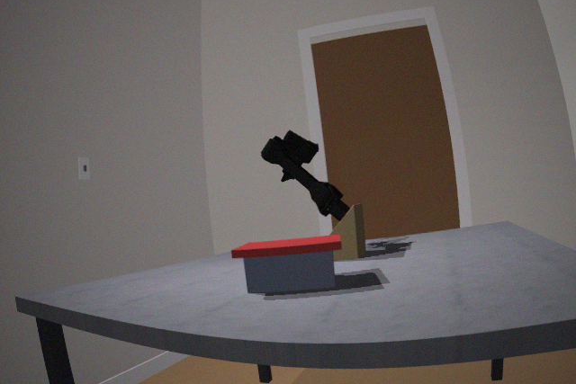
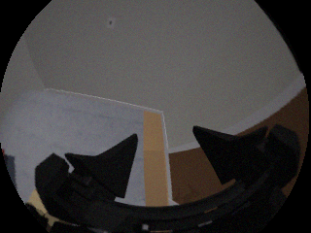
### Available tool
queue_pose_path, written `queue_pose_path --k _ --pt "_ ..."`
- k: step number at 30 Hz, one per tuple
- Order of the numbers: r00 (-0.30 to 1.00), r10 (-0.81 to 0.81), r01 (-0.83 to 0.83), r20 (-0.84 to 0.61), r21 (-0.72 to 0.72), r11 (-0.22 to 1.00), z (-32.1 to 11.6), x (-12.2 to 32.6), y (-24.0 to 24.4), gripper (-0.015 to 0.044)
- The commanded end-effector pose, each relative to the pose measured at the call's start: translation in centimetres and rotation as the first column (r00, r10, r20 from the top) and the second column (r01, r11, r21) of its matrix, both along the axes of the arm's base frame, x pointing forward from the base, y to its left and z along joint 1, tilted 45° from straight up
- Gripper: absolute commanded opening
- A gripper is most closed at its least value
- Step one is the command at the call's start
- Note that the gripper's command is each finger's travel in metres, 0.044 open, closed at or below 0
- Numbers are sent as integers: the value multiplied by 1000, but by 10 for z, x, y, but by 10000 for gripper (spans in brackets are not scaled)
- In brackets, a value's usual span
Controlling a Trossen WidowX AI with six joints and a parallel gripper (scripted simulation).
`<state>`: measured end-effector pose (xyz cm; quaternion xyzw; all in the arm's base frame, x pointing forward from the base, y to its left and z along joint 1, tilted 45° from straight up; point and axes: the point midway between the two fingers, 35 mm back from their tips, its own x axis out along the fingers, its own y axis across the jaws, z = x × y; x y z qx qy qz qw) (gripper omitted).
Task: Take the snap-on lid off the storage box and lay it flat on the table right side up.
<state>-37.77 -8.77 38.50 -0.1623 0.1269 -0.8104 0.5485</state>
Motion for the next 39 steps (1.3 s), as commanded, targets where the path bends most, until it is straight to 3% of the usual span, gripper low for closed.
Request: queue_pose_path --k 1,4,7,10,13,20,22,30,33,39 --pt "1000 -7 7 -5 1 1000 0 0 2 374" --pt "992 -111 112 -52 0 994 3 -4 27 295" --pt "963 -267 268 28 -52 962 1 -14 72 235" --pt "905 -411 422 110 -98 902 -2 -18 119 235" --pt "879 -468 475 92 -92 875 0 -14 138 235" --pt "640 -722 767 264 -164 620 -11 7 247 235" --pt "613 -739 789 282 -171 590 -12 10 256 235" --pt "259 -838 960 480 -221 171 -31 70 361 235" --pt "188 -835 972 516 -223 81 -36 87 381 235" --pt "-80 -755 935 651 -213 -283 -59 167 445 235"
